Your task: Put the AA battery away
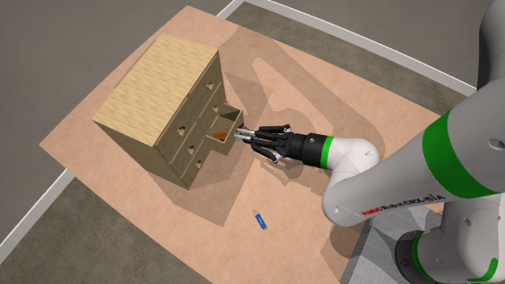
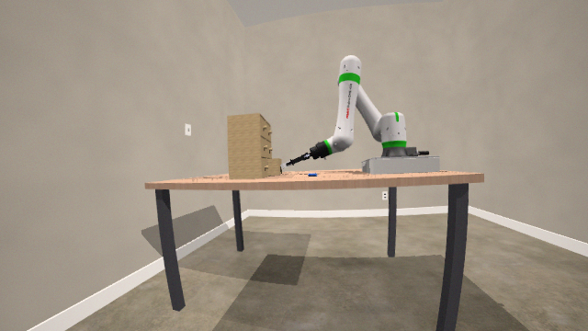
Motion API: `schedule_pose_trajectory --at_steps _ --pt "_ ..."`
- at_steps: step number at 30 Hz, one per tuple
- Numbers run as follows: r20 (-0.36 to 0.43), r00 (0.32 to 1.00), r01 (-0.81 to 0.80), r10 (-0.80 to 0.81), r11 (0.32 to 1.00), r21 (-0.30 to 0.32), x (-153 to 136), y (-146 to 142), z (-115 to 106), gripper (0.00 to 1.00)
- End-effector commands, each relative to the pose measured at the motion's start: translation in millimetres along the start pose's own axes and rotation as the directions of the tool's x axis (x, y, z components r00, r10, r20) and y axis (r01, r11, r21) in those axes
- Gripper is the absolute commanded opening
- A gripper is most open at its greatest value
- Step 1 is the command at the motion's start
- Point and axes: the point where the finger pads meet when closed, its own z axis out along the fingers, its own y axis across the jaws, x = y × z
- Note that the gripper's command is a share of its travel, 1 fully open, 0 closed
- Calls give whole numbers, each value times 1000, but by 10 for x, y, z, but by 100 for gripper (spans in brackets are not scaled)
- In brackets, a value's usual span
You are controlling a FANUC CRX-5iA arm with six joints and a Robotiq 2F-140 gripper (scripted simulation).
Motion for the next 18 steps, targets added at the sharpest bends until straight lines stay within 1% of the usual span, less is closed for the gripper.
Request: schedule_pose_trajectory --at_steps 1,18 --pt "0 1000 0 0 1000 0 -3 1 -12 8" --pt "0 1000 0 0 1000 0 -11 1 -35 8"
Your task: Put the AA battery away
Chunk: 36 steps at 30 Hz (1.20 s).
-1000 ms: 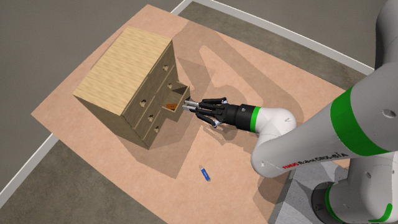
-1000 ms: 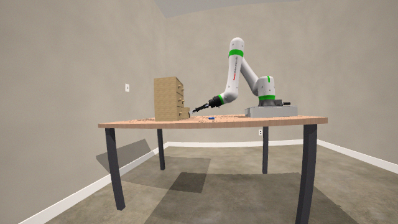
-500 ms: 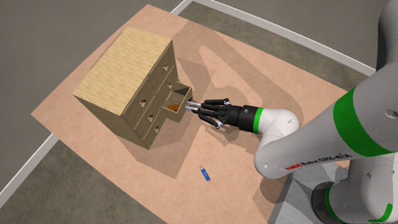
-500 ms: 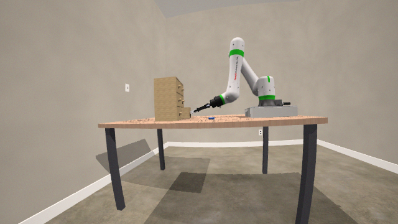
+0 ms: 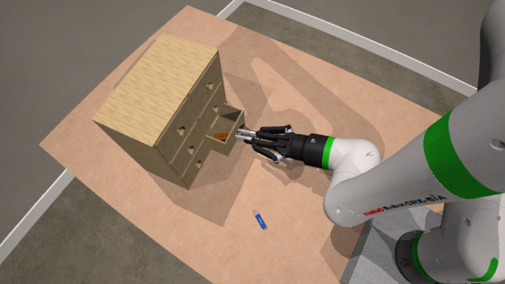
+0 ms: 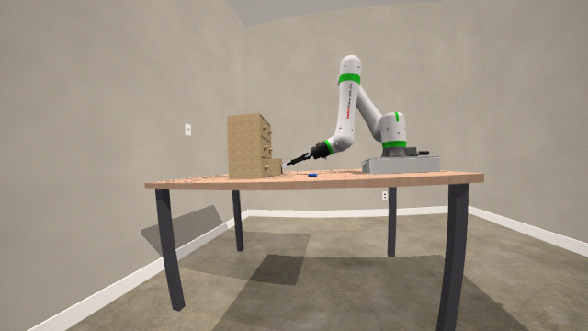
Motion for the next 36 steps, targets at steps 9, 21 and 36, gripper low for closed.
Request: schedule_pose_trajectory --at_steps 9,21,36 --pt "0 1000 0 0 1000 0 1 1 -1 8" --pt "0 1000 0 0 1000 0 1 1 -1 20" --pt "0 1000 0 0 1000 0 -101 1 -282 20"
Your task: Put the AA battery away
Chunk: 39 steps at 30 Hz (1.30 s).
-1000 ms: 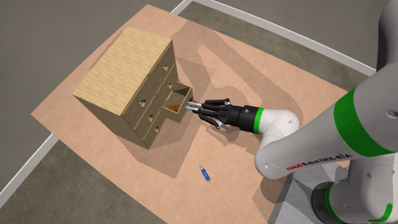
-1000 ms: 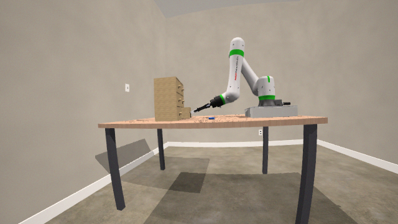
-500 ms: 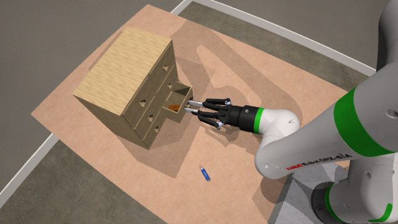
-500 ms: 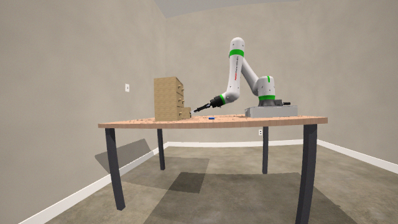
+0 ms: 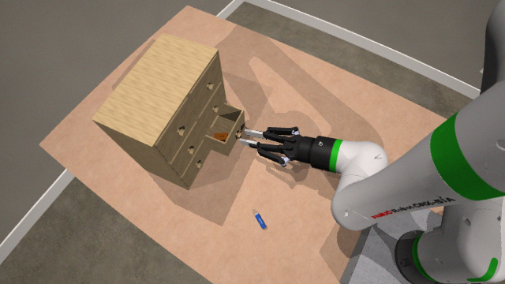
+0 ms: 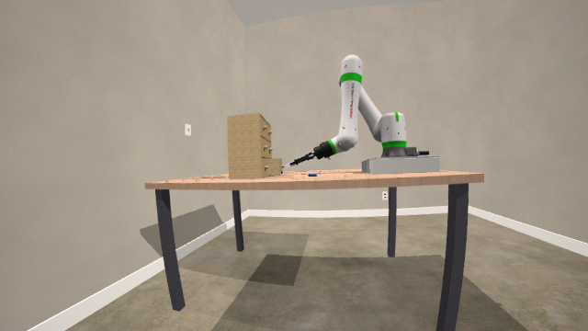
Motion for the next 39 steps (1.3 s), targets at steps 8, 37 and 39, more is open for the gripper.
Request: schedule_pose_trajectory --at_steps 8,37,39 --pt "1 1000 0 0 1000 0 -101 0 -271 20" --pt "1 1000 0 0 1000 0 605 0 -1025 20" --pt "1 1000 0 0 1000 0 640 0 -1062 20"
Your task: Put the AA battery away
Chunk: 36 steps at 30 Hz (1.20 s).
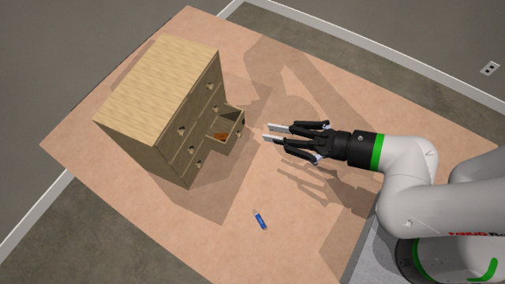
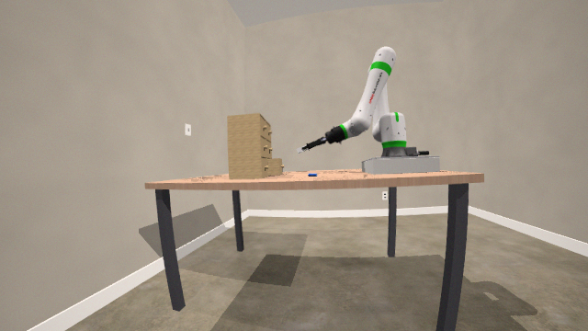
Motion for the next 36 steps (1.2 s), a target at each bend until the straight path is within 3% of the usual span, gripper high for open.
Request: schedule_pose_trajectory --at_steps 1,20,32,36 --pt "-5 1000 1 -1 1000 0 78 1 -62 20" --pt "26 1000 1 -1 1000 0 106 0 -105 20" --pt "136 991 1 -1 1000 0 159 0 -225 20" --pt "205 979 0 0 1000 2 193 -4 -300 20"
